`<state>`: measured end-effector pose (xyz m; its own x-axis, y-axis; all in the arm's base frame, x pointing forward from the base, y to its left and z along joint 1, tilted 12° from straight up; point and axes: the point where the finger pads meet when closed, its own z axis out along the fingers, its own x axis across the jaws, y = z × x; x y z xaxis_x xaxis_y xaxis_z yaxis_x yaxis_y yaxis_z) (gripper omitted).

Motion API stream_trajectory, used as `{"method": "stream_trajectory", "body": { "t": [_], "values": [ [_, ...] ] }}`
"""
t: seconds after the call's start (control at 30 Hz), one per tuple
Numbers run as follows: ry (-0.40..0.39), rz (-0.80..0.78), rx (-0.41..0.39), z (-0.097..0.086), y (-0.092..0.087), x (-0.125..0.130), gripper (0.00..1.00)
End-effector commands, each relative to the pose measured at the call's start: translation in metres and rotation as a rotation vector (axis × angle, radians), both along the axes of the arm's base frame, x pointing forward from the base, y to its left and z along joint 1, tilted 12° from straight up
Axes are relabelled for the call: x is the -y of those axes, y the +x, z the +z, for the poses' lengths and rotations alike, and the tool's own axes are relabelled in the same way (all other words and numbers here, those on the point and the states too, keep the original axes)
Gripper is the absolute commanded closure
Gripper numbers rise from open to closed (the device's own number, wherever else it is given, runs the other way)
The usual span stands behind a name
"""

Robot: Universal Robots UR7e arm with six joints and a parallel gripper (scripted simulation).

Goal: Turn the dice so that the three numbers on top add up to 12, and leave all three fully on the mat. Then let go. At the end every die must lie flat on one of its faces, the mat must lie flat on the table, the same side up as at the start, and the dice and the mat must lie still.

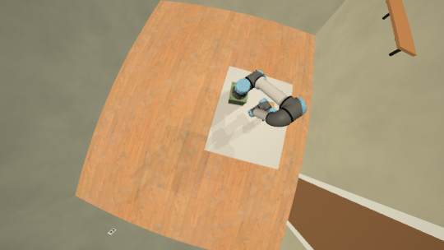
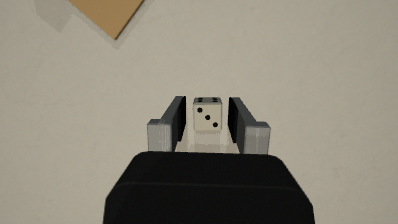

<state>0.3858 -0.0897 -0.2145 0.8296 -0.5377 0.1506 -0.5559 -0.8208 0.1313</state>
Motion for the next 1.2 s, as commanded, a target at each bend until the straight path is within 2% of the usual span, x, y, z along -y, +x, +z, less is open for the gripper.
{"method": "stream_trajectory", "body": {
  "t": [0.0,0.83,0.87,1.17],
  "values": [
    [-0.001,0.0,0.001,0.0003,0.0004,0.0001,0.3],
    [-0.001,0.0,0.001,0.0003,0.0004,0.0001,0.3],
    [-0.001,0.0,0.001,0.0003,0.0004,0.0001,0.6],
    [-0.001,0.0,0.001,0.0003,0.0004,0.0001,0.6]
  ]
}}
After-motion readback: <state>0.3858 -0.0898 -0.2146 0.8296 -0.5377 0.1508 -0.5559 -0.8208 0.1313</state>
